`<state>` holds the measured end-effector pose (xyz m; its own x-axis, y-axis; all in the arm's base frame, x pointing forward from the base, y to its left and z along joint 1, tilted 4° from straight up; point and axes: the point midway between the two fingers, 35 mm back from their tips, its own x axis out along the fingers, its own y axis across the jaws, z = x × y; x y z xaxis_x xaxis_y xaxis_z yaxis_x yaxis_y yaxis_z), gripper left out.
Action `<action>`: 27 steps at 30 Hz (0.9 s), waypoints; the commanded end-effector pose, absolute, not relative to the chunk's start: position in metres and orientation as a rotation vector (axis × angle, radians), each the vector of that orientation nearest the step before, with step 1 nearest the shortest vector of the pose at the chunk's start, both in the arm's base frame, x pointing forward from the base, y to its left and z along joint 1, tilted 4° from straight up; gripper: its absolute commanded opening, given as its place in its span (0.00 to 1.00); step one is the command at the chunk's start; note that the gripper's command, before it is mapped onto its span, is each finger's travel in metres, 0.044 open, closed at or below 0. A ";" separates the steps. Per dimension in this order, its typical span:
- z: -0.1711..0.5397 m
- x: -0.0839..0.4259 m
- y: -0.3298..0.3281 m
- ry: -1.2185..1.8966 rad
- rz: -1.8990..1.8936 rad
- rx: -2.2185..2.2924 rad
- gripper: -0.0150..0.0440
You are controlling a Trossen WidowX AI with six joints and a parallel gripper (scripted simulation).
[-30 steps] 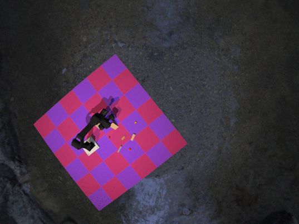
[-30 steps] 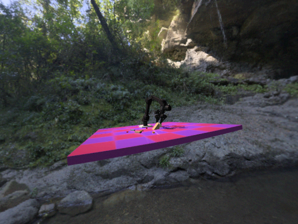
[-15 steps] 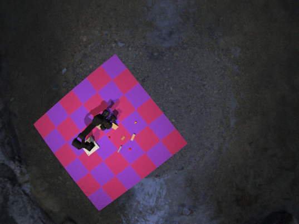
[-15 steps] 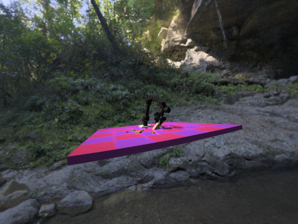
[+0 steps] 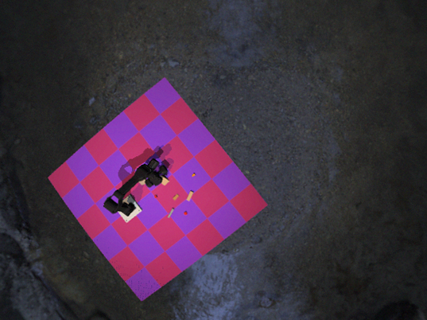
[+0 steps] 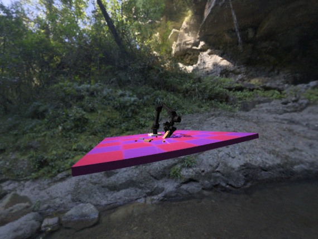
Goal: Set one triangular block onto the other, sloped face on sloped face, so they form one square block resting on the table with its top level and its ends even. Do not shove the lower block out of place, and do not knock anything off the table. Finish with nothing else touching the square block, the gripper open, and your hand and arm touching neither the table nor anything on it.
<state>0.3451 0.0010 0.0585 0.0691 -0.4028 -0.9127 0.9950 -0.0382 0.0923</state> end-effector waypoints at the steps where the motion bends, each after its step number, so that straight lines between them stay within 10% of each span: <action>1: 0.052 0.343 -0.003 0.817 -1.359 0.967 1.00; 27: 0.054 0.343 -0.003 0.818 -1.360 0.973 0.25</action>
<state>0.3423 -0.0027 0.0521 0.0626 -0.4049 -0.9122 0.9956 -0.0383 0.0854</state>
